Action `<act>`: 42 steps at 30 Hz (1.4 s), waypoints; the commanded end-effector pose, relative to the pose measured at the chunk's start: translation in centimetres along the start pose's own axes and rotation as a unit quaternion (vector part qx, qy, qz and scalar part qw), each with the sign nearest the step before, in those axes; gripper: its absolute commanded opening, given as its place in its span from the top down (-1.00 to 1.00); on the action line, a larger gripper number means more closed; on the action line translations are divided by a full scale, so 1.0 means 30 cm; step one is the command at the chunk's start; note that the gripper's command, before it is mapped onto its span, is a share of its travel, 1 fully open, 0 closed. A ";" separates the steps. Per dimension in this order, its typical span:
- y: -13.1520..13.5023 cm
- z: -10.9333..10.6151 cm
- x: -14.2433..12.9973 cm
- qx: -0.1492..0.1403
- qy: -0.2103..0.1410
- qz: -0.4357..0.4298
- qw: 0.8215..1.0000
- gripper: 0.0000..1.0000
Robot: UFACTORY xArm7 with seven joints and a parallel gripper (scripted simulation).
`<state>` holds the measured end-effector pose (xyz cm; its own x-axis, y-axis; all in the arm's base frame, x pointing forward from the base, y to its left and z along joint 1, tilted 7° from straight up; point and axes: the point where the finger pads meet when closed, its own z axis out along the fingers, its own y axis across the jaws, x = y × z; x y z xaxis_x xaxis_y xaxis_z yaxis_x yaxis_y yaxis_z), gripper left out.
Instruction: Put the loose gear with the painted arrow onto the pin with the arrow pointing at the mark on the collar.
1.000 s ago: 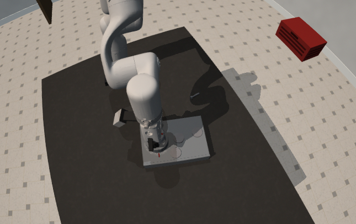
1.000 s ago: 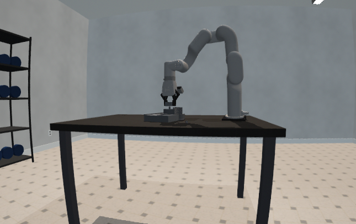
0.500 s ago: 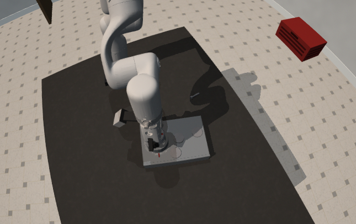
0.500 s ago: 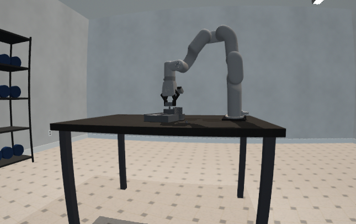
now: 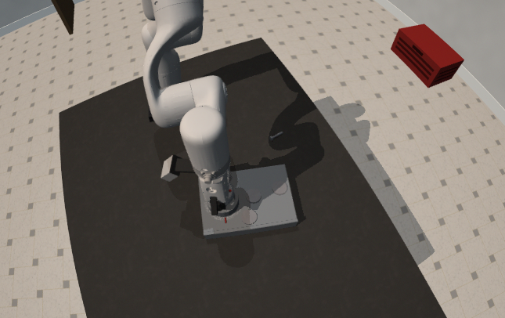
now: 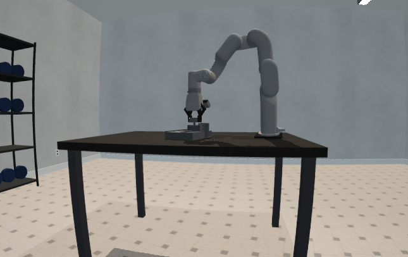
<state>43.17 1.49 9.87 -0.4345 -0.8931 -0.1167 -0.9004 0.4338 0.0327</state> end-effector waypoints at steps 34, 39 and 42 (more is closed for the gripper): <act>-0.005 0.004 -0.002 0.002 -0.001 0.000 1.000 1.00; -0.005 0.004 -0.002 0.002 -0.001 0.000 1.000 1.00; -0.005 0.004 -0.002 0.002 -0.001 0.000 1.000 -1.00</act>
<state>43.18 1.52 9.57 -0.4345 -0.8931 -0.1168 -0.9004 0.4338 0.0326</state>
